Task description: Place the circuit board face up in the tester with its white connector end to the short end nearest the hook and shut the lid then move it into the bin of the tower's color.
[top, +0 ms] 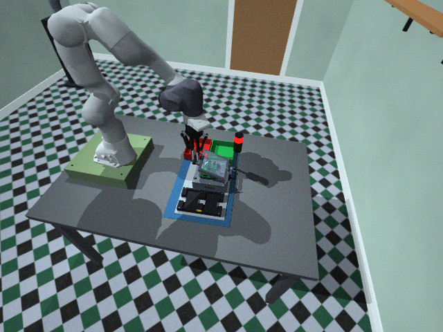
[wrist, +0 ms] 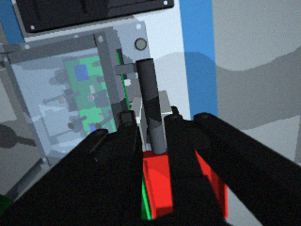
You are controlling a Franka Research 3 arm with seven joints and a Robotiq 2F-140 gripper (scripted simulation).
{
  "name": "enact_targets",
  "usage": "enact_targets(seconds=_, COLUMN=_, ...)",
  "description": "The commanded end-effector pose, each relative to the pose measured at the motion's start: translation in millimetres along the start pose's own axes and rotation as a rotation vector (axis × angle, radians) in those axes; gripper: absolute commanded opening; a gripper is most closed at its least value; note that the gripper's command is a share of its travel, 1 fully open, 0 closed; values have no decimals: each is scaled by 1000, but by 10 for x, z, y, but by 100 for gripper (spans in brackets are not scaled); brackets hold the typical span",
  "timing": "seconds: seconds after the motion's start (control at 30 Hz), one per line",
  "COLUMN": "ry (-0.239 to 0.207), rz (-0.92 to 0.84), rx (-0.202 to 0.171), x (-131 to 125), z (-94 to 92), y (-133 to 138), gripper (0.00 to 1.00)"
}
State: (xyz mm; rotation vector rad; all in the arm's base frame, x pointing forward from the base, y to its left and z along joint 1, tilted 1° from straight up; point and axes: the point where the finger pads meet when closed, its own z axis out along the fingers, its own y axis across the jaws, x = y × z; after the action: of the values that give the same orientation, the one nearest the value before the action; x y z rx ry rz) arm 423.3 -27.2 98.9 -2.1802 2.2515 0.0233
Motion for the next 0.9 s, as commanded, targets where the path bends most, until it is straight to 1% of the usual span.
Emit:
enact_targets(seconds=0.0, ry=-1, rz=3, rx=-1, x=8, z=13, y=6, gripper=0)
enact_targets(seconds=0.63, ry=-1, rz=3, rx=-1, x=8, z=9, y=4, gripper=0)
enact_targets(seconds=0.77, ry=-1, rz=3, rx=-1, x=8, z=-34, y=-14, gripper=0)
enact_targets(seconds=0.87, ry=-1, rz=3, rx=-1, x=9, z=-106, y=-43, gripper=0)
